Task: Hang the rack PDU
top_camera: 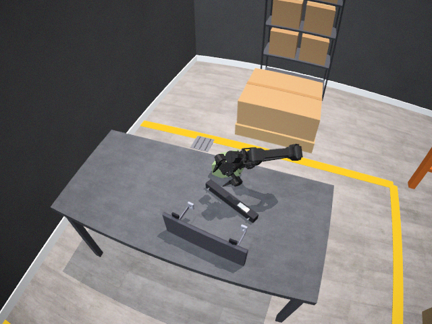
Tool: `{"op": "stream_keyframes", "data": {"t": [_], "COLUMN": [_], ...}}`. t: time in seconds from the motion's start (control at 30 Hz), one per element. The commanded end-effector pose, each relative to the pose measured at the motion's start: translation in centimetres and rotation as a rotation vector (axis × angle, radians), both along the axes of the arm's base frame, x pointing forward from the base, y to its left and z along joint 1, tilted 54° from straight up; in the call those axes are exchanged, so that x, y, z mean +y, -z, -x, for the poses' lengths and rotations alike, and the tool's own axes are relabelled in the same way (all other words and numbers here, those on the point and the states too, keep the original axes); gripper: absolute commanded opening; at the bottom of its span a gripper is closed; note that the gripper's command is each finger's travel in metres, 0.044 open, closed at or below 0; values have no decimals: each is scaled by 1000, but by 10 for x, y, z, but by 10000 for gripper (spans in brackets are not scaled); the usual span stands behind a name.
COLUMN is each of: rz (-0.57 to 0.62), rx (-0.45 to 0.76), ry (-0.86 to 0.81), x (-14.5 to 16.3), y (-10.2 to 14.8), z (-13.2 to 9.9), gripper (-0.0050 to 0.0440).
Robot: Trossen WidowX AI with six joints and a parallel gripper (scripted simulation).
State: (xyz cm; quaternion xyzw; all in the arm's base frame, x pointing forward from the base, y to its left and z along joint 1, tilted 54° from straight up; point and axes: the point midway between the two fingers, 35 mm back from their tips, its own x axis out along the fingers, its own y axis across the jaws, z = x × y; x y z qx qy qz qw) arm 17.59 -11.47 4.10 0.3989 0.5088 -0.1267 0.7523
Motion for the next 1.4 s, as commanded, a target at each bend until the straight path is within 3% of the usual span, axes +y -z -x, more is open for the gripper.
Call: {"op": "stream_keyframes", "data": {"t": [0.0, 0.47, 0.57, 0.87, 1.23, 1.37], "rz": [2, 35, 36, 52, 113, 119], "rx": [-6, -186, -205, -457, -769, -803], "ry": [-107, -799, -842, -1240, -1551, -1579], "x": [0, 17, 18, 25, 28, 28], "y": [-4, -17, -18, -33, -48, -49], "z": [-2, -2, -2, -4, -8, -8], "gripper": [440, 440, 440, 440, 440, 440]}}
